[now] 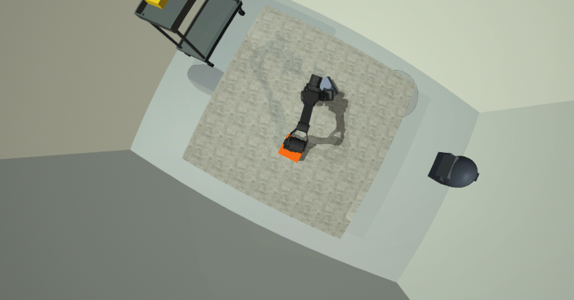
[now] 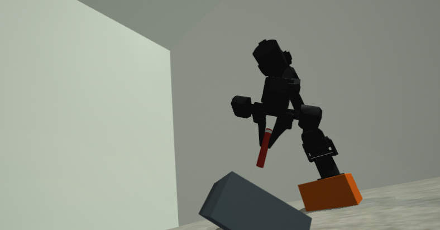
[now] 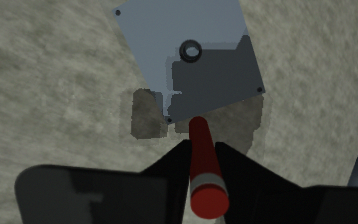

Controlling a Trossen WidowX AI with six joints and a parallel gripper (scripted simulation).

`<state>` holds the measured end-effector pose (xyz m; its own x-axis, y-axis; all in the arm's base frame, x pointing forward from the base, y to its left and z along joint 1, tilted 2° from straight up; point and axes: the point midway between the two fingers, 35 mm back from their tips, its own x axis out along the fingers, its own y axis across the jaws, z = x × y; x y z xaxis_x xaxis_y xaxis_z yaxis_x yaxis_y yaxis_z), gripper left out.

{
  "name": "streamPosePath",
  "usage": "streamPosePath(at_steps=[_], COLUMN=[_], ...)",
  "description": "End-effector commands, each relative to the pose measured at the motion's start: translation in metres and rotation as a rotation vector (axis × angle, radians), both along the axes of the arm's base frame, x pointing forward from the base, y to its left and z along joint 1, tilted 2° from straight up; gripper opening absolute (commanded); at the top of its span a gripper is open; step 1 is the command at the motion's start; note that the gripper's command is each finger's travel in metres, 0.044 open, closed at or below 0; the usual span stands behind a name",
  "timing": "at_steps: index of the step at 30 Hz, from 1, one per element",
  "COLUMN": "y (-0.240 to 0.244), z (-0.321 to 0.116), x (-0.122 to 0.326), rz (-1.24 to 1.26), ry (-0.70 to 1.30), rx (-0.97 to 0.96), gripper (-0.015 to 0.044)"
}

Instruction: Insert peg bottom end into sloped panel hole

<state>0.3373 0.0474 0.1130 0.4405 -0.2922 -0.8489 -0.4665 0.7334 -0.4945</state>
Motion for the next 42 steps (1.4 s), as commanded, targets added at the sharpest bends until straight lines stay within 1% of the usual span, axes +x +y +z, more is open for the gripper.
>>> streamPosePath(at_steps=[1,20,42], y=[0.004,0.027,0.028], z=[0.001,0.007,-0.021], x=[0.0,0.003,0.029], rz=[0.023,0.132,0.186], ry=[-0.009,-0.054,-0.08], rx=[-0.017,-0.076,-0.105], gripper=[0.0,0.0,0.0])
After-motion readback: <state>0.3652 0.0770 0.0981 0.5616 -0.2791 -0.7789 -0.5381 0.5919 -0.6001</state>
